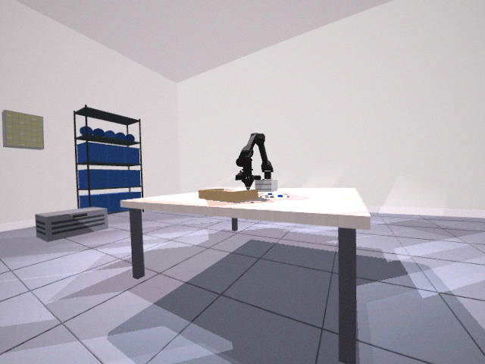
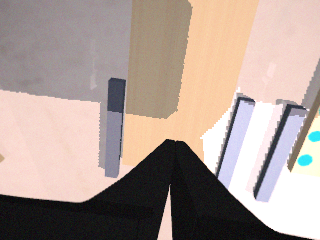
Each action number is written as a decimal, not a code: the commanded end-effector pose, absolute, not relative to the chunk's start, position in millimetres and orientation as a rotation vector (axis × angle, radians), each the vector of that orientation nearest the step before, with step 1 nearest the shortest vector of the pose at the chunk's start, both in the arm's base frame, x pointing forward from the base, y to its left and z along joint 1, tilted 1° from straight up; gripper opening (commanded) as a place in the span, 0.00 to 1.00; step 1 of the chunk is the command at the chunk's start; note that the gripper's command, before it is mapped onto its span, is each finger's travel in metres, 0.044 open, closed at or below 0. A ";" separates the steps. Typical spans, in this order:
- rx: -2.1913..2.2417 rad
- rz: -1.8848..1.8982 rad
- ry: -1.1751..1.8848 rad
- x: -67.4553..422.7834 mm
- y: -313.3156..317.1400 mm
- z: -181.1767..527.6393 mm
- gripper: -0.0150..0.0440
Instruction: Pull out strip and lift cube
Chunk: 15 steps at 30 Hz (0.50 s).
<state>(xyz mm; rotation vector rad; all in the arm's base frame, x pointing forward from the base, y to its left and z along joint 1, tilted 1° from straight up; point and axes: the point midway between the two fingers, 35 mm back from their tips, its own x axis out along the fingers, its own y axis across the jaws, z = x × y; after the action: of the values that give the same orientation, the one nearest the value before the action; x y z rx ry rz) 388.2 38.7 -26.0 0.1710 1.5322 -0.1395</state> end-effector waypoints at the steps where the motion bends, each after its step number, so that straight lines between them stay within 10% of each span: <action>1: 0.173 -0.146 1.540 386.5 38.8 -36.3 0.25; 15: 0.173 -0.146 1.540 385.3 40.5 -51.6 0.25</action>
<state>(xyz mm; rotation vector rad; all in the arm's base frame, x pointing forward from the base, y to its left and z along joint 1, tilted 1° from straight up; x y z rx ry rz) 386.1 40.6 -47.7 0.1706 1.5364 -0.1401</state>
